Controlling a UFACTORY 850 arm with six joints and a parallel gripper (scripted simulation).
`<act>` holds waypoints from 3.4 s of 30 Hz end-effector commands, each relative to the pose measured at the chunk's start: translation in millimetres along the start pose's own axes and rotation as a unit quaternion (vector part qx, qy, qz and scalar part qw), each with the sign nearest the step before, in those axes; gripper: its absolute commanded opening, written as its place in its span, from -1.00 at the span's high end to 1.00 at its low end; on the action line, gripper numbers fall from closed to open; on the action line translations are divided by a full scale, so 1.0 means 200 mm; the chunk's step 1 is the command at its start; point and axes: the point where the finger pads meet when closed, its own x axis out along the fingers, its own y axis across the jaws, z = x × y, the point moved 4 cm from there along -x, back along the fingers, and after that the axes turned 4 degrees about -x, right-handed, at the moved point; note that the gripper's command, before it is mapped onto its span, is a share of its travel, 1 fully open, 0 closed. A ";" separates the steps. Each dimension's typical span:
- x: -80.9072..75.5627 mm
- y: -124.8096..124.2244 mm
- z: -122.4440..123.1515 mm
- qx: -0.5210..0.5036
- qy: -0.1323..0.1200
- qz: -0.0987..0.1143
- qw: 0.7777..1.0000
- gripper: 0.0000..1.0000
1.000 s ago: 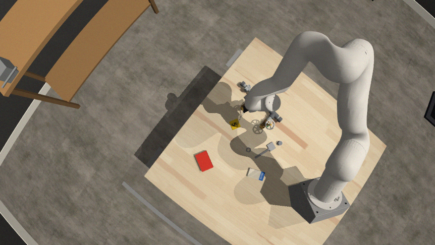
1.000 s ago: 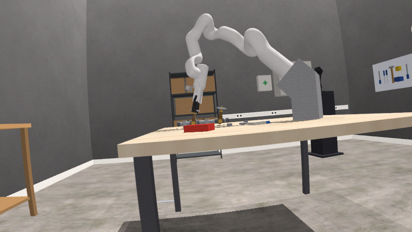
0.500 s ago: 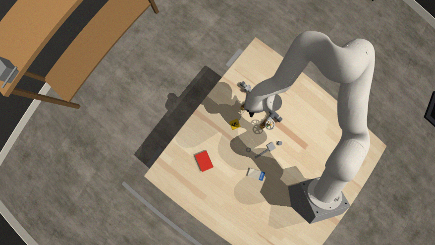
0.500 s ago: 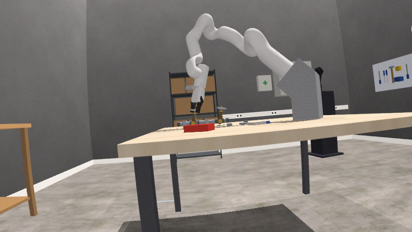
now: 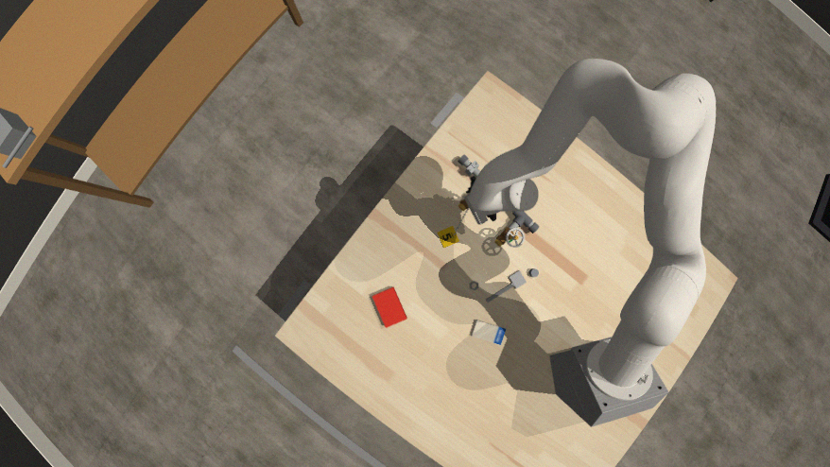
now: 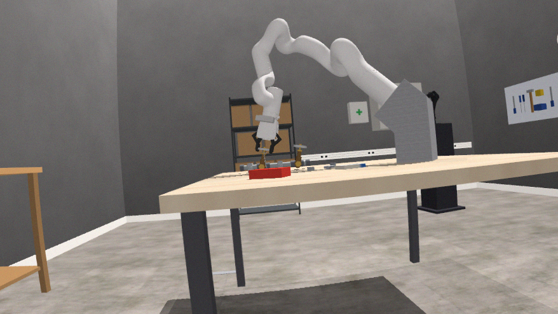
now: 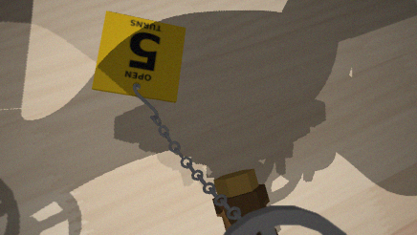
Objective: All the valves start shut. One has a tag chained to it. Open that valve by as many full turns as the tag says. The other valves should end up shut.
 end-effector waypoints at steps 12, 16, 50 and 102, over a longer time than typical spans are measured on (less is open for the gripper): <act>0.00 0.01 -0.02 -0.150 -0.033 -0.024 0.988 1.00; 0.00 0.01 -0.02 -0.150 -0.033 -0.024 0.988 -1.00; 0.00 0.01 -0.02 -0.098 -0.034 -0.022 0.994 -1.00; 0.00 0.02 -0.02 0.901 -0.066 0.010 0.430 -1.00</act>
